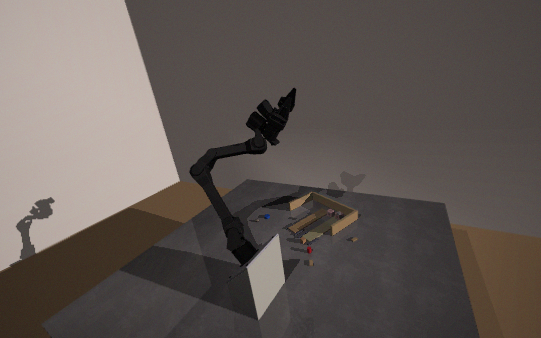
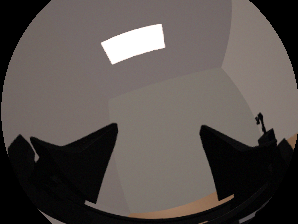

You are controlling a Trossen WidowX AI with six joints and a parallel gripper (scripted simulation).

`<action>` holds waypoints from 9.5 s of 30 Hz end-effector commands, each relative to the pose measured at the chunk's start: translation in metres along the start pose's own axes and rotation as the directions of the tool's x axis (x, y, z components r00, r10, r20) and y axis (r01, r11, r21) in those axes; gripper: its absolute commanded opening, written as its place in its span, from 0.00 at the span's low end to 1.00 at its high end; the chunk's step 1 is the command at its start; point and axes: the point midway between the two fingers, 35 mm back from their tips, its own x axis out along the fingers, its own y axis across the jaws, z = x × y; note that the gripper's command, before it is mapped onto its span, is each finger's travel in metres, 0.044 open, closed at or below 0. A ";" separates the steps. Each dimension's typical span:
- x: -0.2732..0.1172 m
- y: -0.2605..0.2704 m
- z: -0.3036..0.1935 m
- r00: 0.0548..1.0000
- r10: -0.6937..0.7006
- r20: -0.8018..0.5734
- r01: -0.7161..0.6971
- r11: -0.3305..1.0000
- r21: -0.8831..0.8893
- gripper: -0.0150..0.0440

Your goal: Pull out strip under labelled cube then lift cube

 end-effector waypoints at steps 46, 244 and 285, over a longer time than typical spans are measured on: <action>-0.364 -0.067 -0.216 -0.473 0.601 -0.645 -0.642 0.266 0.719 0.93; -0.484 -0.156 -0.334 -0.768 -0.278 -0.577 -0.617 0.562 0.551 0.25; -0.494 -0.202 -0.299 -0.768 -0.280 -0.575 -0.617 0.564 0.549 0.25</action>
